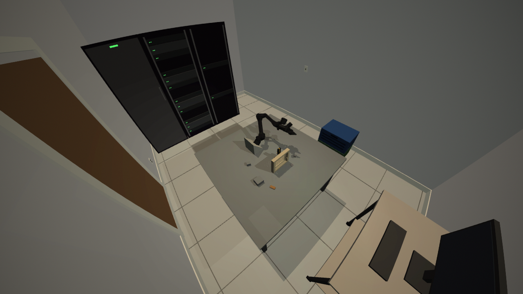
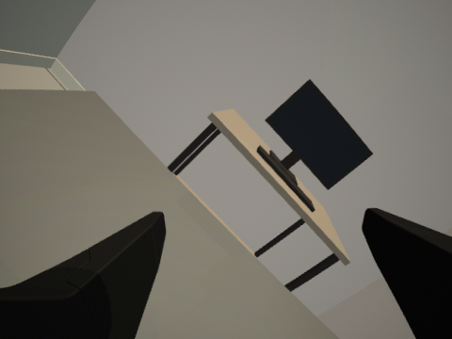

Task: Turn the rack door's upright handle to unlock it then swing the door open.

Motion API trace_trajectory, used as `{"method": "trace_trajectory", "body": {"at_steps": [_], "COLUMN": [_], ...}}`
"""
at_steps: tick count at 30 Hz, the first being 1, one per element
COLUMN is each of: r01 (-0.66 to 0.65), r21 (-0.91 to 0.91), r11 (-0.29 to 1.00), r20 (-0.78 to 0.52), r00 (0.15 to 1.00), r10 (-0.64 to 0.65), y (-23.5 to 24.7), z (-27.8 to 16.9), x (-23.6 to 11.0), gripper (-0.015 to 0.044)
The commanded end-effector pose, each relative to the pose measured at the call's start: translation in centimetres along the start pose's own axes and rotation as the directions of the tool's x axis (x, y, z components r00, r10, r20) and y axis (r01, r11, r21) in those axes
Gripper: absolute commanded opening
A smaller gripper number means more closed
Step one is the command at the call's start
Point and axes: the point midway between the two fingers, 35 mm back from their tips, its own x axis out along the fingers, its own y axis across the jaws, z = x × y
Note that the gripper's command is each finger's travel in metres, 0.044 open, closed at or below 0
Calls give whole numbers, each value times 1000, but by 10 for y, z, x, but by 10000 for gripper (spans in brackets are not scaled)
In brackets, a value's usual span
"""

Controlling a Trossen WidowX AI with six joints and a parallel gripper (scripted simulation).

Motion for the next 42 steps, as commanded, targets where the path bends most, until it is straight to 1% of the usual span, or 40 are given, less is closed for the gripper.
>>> {"method": "trace_trajectory", "body": {"at_steps": [1,4,12,19,24,31,36,42], "r01": [0,-4,-31,-72,-114,-166,-189,-198], "r21": [-1,-20,-78,-100,-86,-22,50,161], "r11": [1000,1000,996,992,990,986,981,967], "r20": [-2,-37,-192,-395,-529,-684,-763,-825], "r00": [1000,999,981,918,847,722,627,511], "r10": [0,4,15,27,51,106,160,242], "y": [0,-3,-15,-33,-45,-61,-71,-82], "z": [0,-7,-35,-71,-96,-128,-147,-164], "x": [0,5,21,33,35,31,24,13], "gripper": [374,295,294,294,294,294,294,294]}}
